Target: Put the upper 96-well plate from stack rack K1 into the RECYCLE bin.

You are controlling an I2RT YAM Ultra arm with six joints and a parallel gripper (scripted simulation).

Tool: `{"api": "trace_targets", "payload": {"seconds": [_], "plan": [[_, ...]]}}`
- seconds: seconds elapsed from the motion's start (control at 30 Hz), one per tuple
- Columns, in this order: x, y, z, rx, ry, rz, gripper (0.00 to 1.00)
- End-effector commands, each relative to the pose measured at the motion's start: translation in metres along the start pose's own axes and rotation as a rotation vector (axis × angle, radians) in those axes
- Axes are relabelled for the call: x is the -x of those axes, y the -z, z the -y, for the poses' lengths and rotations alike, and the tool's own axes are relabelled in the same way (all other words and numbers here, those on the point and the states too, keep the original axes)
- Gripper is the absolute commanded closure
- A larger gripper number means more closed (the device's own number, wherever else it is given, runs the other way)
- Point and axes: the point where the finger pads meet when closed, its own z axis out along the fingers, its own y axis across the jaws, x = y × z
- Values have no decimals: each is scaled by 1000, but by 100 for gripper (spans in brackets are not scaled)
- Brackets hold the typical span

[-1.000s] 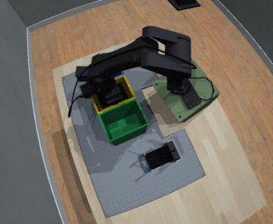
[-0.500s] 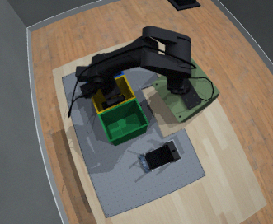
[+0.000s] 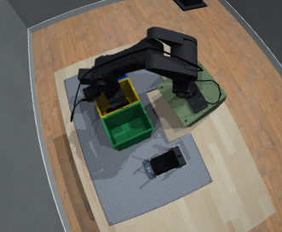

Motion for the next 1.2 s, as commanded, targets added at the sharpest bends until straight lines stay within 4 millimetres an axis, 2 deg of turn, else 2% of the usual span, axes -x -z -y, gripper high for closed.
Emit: {"api": "trace_targets", "payload": {"seconds": [0.0, 0.43, 0.5, 1.17], "plan": [[4, 4, 3, -11, -1, 17, 18], [4, 4, 3, -11, -1, 17, 18], [10, 17, 6, -26, 5, 42, 18], [9, 47, 4, -22, 6, 44, 18]]}}
